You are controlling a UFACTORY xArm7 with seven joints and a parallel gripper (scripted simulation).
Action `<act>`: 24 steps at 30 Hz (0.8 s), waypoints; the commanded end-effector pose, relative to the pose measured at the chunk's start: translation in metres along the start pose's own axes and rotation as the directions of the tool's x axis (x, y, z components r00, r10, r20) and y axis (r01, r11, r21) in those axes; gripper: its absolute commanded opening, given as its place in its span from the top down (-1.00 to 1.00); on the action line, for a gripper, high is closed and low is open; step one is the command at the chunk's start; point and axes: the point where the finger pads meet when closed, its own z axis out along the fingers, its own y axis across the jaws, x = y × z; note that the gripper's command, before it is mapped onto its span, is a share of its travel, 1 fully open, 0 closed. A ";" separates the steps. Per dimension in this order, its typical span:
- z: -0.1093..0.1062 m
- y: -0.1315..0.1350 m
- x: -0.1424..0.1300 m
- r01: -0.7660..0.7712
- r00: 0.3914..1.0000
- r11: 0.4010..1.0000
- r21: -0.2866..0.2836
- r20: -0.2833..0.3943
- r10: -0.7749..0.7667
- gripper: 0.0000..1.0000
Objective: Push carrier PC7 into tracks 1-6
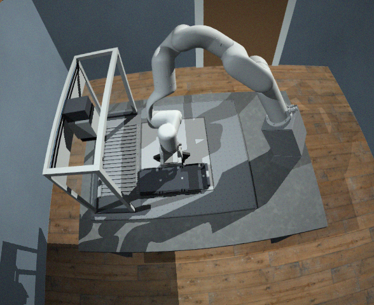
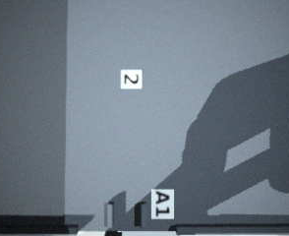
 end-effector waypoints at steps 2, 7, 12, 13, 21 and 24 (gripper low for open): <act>-0.001 0.001 0.003 0.000 1.000 1.000 -0.003 -0.002 0.000 -1.00; -0.001 0.001 0.006 0.000 1.000 1.000 -0.003 -0.002 0.000 -1.00; -0.001 0.001 0.008 0.000 1.000 1.000 -0.003 -0.002 0.000 -1.00; -0.001 0.001 0.009 0.000 1.000 1.000 -0.003 -0.002 0.000 -1.00; -0.001 0.001 0.012 0.000 1.000 1.000 -0.003 -0.002 0.000 -1.00; -0.001 0.001 0.013 0.000 1.000 1.000 -0.003 -0.002 0.000 -1.00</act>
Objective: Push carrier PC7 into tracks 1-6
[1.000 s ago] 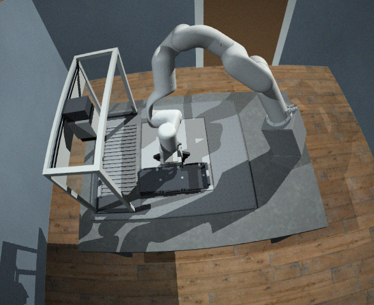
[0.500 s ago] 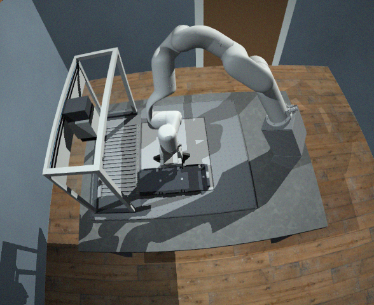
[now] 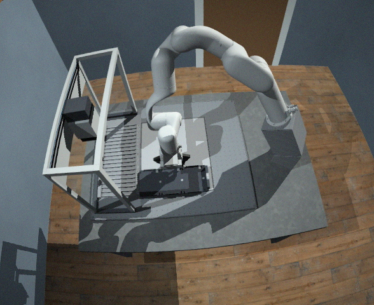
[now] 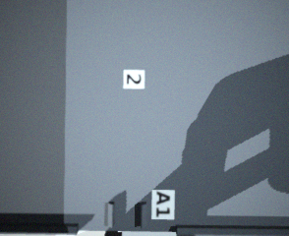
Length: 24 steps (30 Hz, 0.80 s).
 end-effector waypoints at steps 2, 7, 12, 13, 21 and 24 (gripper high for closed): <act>-0.001 0.001 0.004 0.001 1.000 1.000 -0.003 -0.003 -0.001 -1.00; -0.001 0.001 0.007 0.001 1.000 1.000 -0.003 -0.003 -0.001 -1.00; -0.001 0.001 0.008 0.001 1.000 1.000 -0.003 -0.003 -0.001 -1.00; -0.001 0.001 0.009 0.001 1.000 1.000 -0.003 -0.003 -0.001 -1.00; -0.001 0.001 0.010 0.001 1.000 1.000 -0.003 -0.003 -0.001 -1.00; -0.001 0.001 0.010 0.001 1.000 1.000 -0.003 -0.003 -0.001 -1.00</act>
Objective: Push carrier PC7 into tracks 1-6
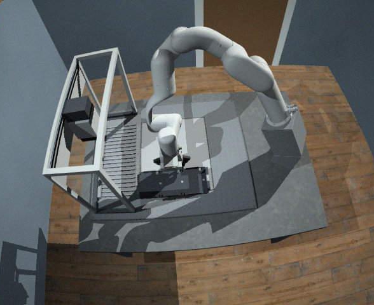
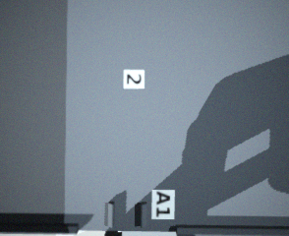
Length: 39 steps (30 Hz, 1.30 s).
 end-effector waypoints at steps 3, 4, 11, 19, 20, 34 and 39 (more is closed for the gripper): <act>-0.001 0.001 0.001 0.001 1.000 1.000 -0.003 -0.002 -0.001 -1.00; -0.001 0.001 0.001 0.001 1.000 1.000 -0.003 -0.002 -0.001 -1.00; -0.001 0.001 0.001 0.001 1.000 1.000 -0.003 -0.002 -0.001 -1.00; -0.001 0.001 -0.003 0.000 1.000 1.000 -0.003 -0.002 0.000 -1.00; -0.001 0.001 -0.003 0.000 1.000 1.000 -0.003 -0.002 0.000 -1.00; -0.001 0.001 -0.009 0.000 1.000 1.000 -0.003 -0.002 -0.001 -1.00; -0.003 0.001 -0.009 0.001 1.000 1.000 -0.003 -0.002 -0.001 -1.00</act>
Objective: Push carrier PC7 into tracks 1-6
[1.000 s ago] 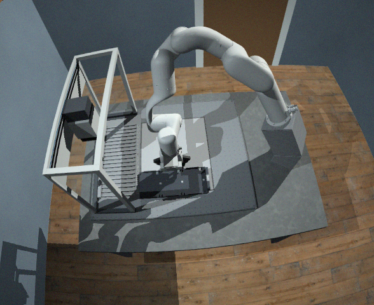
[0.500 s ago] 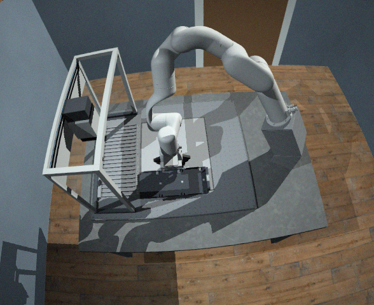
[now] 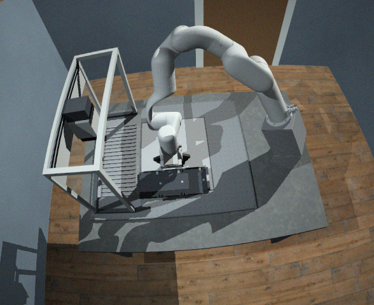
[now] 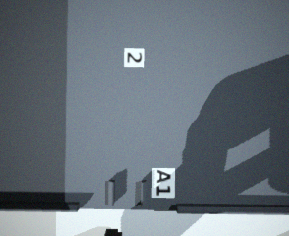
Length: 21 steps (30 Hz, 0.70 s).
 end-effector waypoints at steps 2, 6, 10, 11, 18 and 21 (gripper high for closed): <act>-0.006 0.001 0.001 0.000 1.000 1.000 -0.003 -0.002 0.000 -1.00; -0.013 0.001 0.001 0.000 1.000 1.000 -0.003 -0.001 0.000 -1.00; -0.019 0.001 0.001 0.000 1.000 1.000 -0.003 -0.001 0.000 -1.00; -0.021 0.001 0.001 0.000 1.000 1.000 -0.003 -0.001 0.000 -1.00; -0.029 0.001 0.001 0.000 1.000 1.000 -0.003 -0.001 0.000 -1.00; -0.034 0.001 0.001 0.000 1.000 1.000 -0.003 -0.001 0.000 -1.00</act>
